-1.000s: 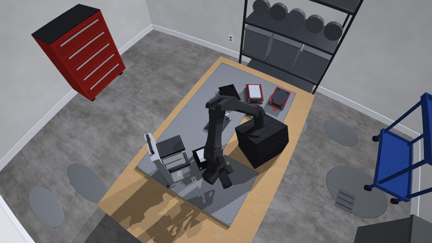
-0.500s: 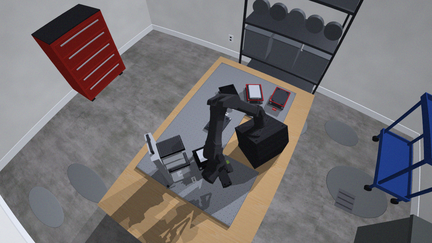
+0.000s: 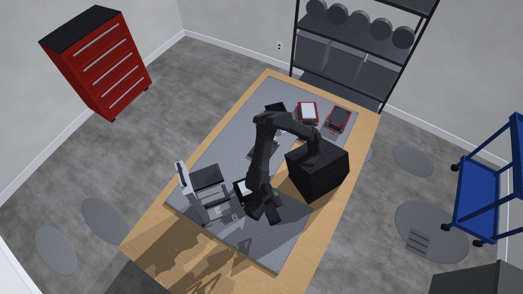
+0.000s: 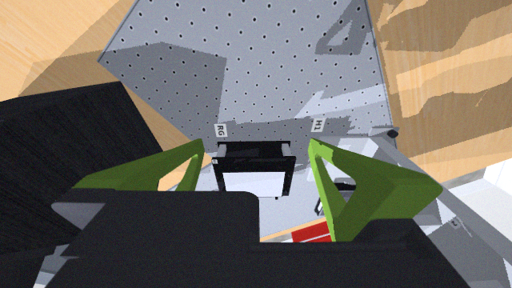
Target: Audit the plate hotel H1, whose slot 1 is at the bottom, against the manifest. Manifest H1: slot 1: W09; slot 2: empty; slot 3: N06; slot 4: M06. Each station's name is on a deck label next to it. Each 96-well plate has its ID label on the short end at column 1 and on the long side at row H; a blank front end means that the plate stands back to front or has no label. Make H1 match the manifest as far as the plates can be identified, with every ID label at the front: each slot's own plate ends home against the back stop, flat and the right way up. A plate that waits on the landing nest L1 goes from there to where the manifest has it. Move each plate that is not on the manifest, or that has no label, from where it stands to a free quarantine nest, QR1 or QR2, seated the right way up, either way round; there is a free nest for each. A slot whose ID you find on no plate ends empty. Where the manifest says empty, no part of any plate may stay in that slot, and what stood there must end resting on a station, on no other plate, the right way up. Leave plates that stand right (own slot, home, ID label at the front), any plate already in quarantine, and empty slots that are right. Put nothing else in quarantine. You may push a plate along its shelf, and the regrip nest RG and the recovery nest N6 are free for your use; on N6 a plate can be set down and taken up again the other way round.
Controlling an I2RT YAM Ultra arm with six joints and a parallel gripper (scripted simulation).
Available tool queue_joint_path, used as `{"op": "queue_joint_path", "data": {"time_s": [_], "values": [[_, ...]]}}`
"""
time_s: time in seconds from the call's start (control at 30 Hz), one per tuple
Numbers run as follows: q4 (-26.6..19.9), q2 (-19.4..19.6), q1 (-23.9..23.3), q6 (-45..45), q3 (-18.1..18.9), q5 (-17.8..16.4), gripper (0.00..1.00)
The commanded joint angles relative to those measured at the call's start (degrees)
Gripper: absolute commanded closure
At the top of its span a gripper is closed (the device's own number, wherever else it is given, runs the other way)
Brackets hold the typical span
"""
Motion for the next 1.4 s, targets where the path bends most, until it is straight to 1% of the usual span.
{"op": "queue_joint_path", "data": {"time_s": [0.0,0.1,0.17,0.67,0.73,0.77,0.87,0.93,1.0,1.03,1.07,1.17,1.23,1.3,1.37], "values": [[-3.49,-2.32,1.75,1.15,2.63,-0.92,0.00],[-5.21,-2.74,2.26,1.70,3.70,-1.05,0.00],[-5.21,-2.74,2.26,1.70,3.70,-1.05,0.00],[-13.97,-4.21,4.73,4.34,9.82,-1.73,0.00],[-13.97,-4.21,4.73,4.34,9.82,-1.73,0.00],[-14.75,-3.78,4.92,4.57,10.49,-1.77,0.00],[-16.44,-4.37,5.38,5.04,11.81,-1.92,0.00],[-16.75,-4.32,5.44,5.13,12.09,-1.94,0.00],[-16.83,-4.28,5.44,5.15,12.17,-1.94,0.00],[-16.81,-4.68,5.00,6.18,10.04,-1.83,0.00],[-16.77,-5.13,3.72,7.24,8.96,-1.75,0.00],[-16.40,-6.69,2.80,10.23,7.34,-1.05,0.00],[-15.28,-7.82,2.12,12.18,6.27,-0.70,0.00],[-15.28,-7.82,2.12,12.18,6.27,-0.70,0.00],[-14.44,-9.02,1.71,14.11,5.18,-0.53,0.00]]}}
